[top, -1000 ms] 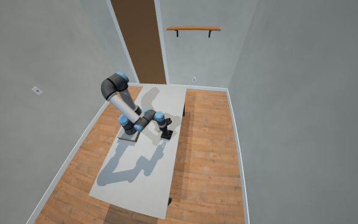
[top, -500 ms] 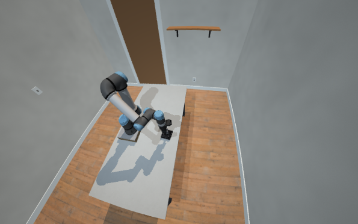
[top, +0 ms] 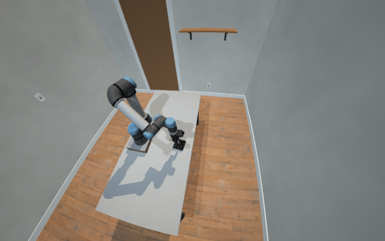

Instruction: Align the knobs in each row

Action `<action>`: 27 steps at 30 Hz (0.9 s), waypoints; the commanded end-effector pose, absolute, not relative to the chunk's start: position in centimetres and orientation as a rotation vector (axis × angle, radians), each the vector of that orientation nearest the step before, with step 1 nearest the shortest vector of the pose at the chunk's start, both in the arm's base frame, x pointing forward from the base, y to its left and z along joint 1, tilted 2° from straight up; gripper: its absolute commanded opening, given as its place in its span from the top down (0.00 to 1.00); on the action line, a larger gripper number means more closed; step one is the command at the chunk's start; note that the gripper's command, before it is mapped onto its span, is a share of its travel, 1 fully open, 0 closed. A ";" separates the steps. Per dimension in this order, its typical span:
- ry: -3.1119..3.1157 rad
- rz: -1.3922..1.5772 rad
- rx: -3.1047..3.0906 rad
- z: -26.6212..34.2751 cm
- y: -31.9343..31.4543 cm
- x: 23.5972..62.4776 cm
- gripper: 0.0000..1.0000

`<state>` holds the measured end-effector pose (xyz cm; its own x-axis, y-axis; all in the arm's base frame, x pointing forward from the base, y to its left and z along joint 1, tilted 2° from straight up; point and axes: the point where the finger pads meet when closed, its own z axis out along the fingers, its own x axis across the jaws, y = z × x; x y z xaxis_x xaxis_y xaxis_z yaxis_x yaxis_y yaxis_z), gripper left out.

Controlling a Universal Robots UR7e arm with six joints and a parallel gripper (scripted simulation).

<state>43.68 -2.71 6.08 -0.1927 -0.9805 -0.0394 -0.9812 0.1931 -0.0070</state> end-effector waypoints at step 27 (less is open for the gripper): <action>2.569 0.030 -1.756 6.3 -2.8 43.4 0.54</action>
